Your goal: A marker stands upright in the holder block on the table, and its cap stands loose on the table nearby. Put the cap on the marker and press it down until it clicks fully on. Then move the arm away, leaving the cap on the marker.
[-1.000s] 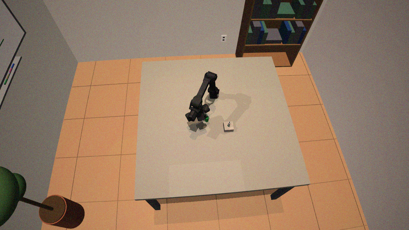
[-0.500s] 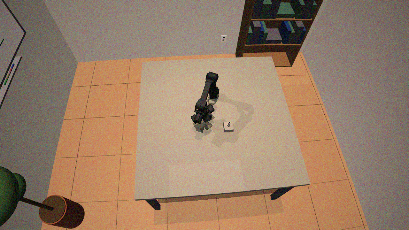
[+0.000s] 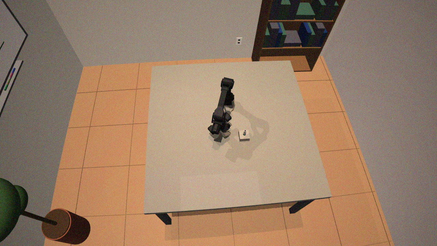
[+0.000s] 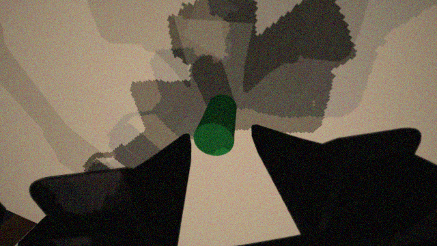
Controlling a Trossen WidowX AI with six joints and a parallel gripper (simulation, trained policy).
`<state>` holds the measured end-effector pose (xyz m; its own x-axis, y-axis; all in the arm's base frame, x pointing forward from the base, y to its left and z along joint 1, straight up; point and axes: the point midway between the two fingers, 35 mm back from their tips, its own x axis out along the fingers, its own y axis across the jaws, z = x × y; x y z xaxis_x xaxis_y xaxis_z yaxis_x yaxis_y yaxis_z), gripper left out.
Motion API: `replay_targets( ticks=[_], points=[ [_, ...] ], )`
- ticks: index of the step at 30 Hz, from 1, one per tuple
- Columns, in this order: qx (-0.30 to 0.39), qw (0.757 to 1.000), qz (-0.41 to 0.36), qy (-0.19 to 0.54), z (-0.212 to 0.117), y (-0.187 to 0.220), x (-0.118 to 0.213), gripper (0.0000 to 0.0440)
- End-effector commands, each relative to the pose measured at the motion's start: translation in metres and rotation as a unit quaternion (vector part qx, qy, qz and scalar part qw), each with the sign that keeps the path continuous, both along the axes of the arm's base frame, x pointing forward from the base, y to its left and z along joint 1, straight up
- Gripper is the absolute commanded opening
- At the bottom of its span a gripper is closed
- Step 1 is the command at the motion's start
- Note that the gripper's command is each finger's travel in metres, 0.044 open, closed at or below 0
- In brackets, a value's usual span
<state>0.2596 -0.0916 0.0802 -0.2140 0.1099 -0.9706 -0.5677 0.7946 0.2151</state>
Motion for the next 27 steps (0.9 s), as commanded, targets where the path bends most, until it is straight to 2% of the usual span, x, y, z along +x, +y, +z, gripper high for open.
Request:
replay_targets(
  ticks=[1, 5, 8, 13, 27],
  points=[
    [0.006, 1.000, 0.019, 0.009, -0.012, 0.004, -0.004, 0.0226],
    [0.005, 0.999, 0.036, 0.012, -0.019, 0.006, -0.007, 0.0220],
    [0.001, 0.999, 0.047, 0.011, -0.021, 0.006, -0.008, 0.0197],
    [-0.011, 0.998, 0.061, -0.004, -0.014, 0.005, -0.005, 0.0072],
    [-0.047, 0.991, 0.106, -0.073, 0.030, 0.004, 0.022, 0.0074]
  ],
)
